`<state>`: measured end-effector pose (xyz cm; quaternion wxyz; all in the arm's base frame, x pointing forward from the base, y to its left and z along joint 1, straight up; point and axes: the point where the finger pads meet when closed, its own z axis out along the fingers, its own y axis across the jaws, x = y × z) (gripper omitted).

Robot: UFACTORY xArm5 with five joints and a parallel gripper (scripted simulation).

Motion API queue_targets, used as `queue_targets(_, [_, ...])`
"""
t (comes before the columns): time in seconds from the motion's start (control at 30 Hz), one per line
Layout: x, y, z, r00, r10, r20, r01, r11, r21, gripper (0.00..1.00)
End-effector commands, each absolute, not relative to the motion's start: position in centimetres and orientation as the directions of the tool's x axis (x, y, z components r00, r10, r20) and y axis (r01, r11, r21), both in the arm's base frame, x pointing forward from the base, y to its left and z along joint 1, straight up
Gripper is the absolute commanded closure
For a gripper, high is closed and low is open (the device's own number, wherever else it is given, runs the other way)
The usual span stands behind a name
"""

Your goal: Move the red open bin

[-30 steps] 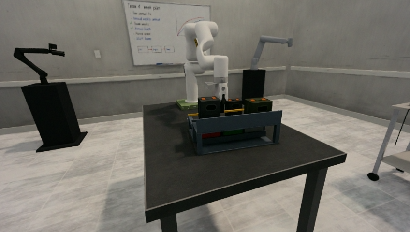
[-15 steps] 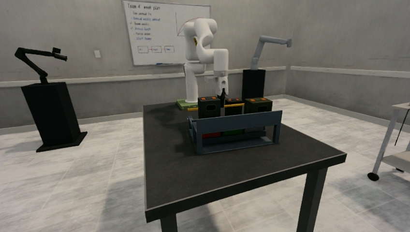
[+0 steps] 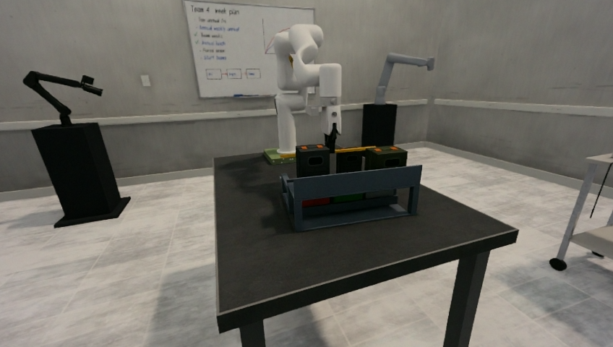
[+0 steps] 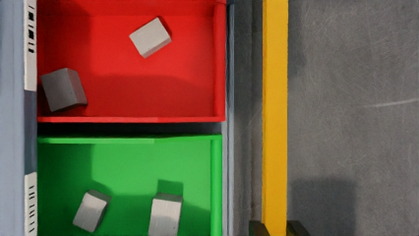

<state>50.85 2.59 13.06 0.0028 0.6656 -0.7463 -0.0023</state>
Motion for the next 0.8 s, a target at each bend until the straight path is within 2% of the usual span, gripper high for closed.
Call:
queue_targets(0.0, [51.0,2.6,13.9,-0.114,-0.993,-0.001,-0.993,0.114,0.002,1.00])
queue_targets(0.53, [51.0,2.6,13.9,-0.114,-0.993,-0.001,-0.993,0.114,0.002,1.00])
queue_targets(0.77, [49.5,2.8,13.9,-0.114,-0.993,-0.001,-0.993,0.114,0.002,1.00])
